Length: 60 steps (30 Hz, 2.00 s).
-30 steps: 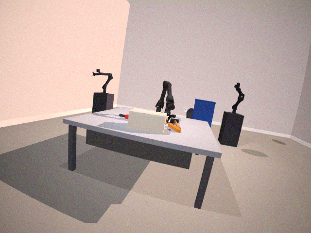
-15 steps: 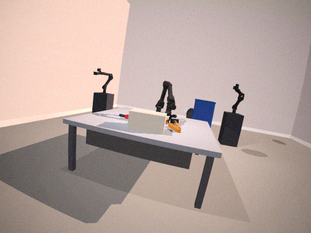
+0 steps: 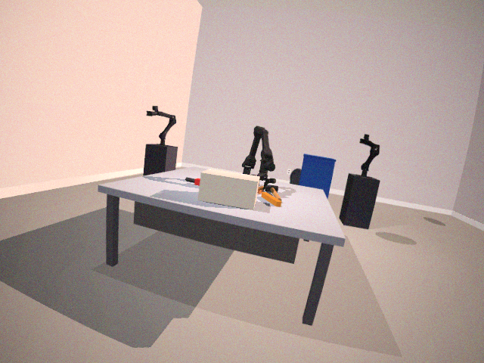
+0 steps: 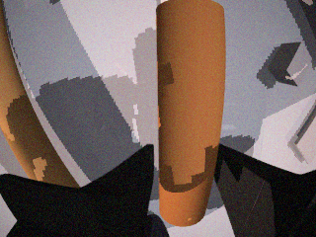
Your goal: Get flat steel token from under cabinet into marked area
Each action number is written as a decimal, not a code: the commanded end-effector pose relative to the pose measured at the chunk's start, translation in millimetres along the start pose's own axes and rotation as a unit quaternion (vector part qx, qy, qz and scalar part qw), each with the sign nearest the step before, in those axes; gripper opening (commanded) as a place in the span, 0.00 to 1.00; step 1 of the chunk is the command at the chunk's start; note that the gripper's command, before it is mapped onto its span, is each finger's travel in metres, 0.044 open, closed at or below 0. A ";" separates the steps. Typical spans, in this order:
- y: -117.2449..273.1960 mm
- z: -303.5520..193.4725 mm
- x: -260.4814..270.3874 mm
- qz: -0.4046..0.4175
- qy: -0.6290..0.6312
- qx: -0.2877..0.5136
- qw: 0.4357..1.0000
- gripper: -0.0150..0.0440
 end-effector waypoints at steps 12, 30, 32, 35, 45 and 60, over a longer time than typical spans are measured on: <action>-1.1 -0.1 -0.1 0.000 0.000 -0.001 1.000 0.71; -2.3 -1.2 0.4 0.002 0.002 -0.002 1.000 0.49; -2.3 -1.2 0.4 0.002 0.002 -0.002 1.000 0.47; -2.3 -1.2 0.4 0.002 0.002 -0.002 1.000 0.43; -2.2 1.9 0.2 0.001 0.003 -0.002 1.000 0.25; -1.6 23.6 -1.7 0.001 0.004 -0.002 1.000 0.25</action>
Point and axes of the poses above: the point midway between the two fingers, 35 mm back from their tips, its own y axis back along the fingers, its own x axis across the jaws, z = x × y, the point moved 7 cm from there along y, back along the fingers, and after that the axes turned 7 degrees about y, right-handed, at the moved point
